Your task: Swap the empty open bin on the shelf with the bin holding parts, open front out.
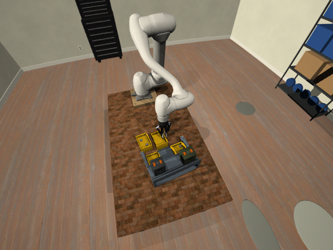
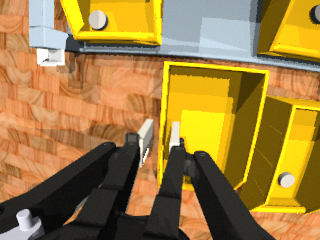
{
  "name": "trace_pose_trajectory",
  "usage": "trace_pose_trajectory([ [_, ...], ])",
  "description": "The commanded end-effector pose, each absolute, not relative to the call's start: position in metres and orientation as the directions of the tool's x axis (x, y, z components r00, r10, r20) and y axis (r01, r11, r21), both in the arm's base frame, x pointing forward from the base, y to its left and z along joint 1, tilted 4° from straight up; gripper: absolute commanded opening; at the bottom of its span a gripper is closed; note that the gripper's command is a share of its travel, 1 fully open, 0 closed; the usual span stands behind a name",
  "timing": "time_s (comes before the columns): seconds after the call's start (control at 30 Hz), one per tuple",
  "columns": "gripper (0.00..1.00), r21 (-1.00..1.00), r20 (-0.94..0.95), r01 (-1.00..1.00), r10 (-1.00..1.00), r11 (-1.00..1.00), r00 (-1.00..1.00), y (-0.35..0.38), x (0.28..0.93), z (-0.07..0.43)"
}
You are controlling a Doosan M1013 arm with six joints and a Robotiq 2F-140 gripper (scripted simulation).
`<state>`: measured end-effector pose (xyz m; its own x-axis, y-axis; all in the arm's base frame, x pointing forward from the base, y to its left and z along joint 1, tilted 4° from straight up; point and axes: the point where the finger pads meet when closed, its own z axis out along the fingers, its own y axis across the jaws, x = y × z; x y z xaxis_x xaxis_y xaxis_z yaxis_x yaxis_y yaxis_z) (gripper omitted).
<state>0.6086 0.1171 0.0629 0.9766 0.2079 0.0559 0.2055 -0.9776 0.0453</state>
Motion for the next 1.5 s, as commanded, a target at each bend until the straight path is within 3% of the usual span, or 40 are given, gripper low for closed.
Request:
trace_pose_trajectory([
  [0.0,0.24,0.048,0.051,0.206,0.208,-0.977,0.977,0.1142,0.6056,0.0587],
  [0.47,0.24,0.048,0.051,0.206,0.208,-0.977,0.977,0.1142,0.6056,0.0587],
  [0.5,0.10,0.048,0.051,0.206,0.208,-0.977,0.977,0.1142,0.6056,0.0587],
  [1.47,0.10,0.048,0.051,0.206,0.208,-0.977,0.977,0.1142,0.6056,0.0587],
])
